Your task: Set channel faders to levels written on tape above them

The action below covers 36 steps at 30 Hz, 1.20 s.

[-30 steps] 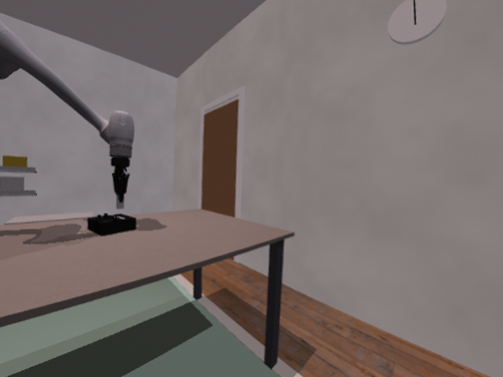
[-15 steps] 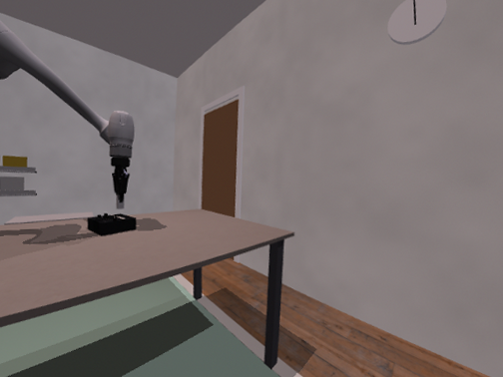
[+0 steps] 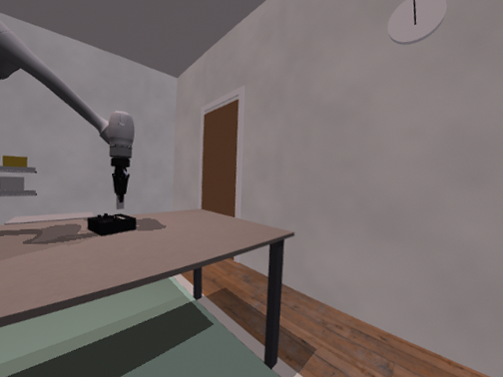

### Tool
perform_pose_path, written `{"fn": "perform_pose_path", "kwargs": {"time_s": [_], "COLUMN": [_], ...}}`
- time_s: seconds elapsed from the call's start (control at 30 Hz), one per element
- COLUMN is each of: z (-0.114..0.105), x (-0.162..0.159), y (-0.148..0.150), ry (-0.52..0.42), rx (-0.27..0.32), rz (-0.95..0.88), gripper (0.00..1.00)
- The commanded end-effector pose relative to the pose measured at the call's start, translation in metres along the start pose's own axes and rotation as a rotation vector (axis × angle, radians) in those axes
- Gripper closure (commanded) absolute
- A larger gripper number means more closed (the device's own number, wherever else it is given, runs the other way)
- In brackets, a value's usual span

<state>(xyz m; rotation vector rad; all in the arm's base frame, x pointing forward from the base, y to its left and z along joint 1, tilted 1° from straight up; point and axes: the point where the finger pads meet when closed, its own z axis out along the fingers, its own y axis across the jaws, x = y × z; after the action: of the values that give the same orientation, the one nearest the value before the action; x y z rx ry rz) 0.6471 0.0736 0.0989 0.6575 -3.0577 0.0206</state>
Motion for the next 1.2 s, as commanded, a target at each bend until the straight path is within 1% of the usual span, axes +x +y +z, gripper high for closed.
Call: {"fn": "perform_pose_path", "kwargs": {"time_s": [0.0,1.17], "z": [0.000,0.019], "x": [0.000,0.000], "y": [0.000,0.000], "ry": [0.000,0.000], "rx": [0.000,0.000], "rz": [0.000,0.000], "gripper": [1.00,1.00]}}
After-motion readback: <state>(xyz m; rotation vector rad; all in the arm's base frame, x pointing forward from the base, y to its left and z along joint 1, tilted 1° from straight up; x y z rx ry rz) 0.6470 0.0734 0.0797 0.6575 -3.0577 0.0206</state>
